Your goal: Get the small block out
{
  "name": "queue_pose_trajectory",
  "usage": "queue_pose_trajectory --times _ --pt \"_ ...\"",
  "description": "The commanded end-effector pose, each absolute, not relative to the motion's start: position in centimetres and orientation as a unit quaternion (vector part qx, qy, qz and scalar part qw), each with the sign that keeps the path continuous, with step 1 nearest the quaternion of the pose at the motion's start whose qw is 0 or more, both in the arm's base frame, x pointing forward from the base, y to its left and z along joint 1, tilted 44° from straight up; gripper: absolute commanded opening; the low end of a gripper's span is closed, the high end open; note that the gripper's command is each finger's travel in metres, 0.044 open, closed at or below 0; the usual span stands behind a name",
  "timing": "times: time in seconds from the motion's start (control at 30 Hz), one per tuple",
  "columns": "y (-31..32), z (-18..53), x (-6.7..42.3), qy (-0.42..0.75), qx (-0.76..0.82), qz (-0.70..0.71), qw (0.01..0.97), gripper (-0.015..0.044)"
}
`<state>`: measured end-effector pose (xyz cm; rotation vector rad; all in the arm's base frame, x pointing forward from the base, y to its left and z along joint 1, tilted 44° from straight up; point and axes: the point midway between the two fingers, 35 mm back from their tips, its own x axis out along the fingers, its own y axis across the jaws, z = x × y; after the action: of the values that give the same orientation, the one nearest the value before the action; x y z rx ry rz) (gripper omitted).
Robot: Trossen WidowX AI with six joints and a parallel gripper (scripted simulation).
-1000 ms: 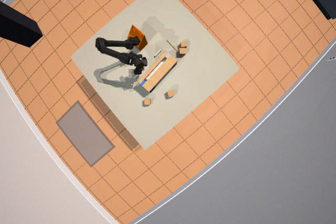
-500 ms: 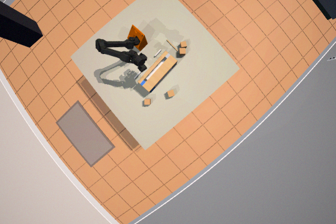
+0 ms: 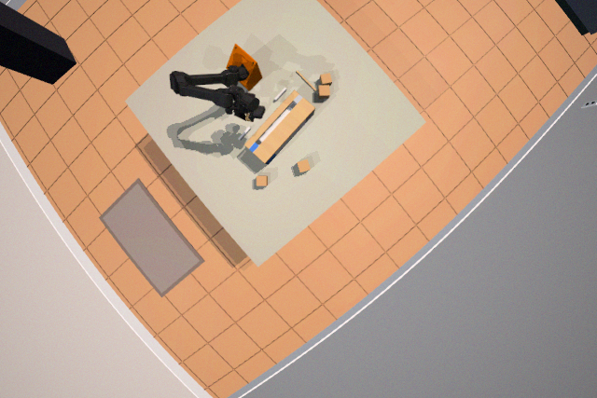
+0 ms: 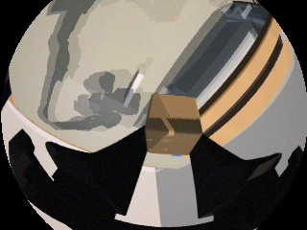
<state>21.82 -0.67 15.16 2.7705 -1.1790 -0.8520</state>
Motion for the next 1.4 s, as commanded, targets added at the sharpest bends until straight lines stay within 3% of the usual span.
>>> queue_pose_trajectory --times 0.0,0.27,1.37 --pt "-0.41 15.47 21.77 -0.355 0.886 -0.289 0.075 0.0000" --pt "0.08 15.91 21.58 -0.311 0.873 -0.317 0.204 0.0000" --pt "0.08 15.91 21.58 -0.311 0.873 -0.317 0.204 0.0000"
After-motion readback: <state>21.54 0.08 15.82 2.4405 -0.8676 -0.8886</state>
